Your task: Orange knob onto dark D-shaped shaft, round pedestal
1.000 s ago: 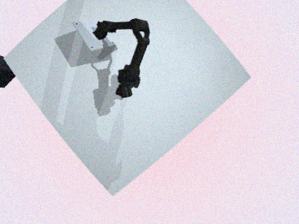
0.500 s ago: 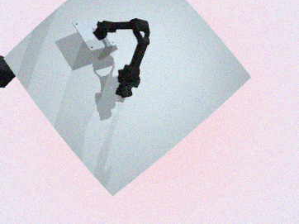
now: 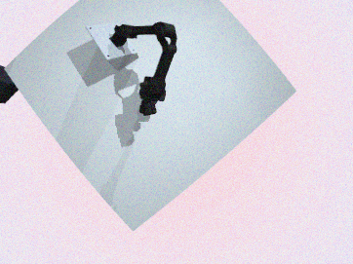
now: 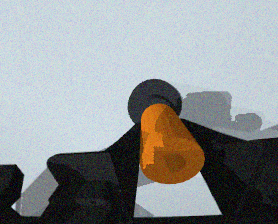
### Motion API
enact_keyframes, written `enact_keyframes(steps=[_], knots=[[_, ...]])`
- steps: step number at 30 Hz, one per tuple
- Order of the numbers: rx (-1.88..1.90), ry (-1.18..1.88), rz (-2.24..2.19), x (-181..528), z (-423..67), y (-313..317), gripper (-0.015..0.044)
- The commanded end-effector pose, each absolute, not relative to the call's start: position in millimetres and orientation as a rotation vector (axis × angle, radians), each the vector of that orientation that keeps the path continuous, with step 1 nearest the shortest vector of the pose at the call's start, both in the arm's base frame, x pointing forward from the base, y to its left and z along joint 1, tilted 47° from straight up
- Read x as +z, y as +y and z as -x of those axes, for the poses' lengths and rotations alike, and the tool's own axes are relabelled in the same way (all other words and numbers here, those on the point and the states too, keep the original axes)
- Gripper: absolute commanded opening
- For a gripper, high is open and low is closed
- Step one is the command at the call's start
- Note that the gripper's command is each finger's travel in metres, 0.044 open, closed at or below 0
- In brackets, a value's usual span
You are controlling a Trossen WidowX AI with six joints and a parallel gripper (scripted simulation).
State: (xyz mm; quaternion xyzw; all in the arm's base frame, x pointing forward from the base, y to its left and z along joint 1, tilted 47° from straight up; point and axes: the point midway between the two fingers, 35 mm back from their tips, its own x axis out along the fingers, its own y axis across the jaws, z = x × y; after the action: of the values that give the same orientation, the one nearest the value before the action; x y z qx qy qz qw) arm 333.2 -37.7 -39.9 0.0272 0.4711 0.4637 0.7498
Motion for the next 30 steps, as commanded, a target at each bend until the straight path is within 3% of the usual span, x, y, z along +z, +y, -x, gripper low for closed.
enact_keyframes(steps=[1,30], knots=[[1.026,1.009,-0.029,-40.9,-334.8,-39.2,0.0000],[1.026,1.009,-0.029,-40.1,-334.1,-39.0,0.0000]])
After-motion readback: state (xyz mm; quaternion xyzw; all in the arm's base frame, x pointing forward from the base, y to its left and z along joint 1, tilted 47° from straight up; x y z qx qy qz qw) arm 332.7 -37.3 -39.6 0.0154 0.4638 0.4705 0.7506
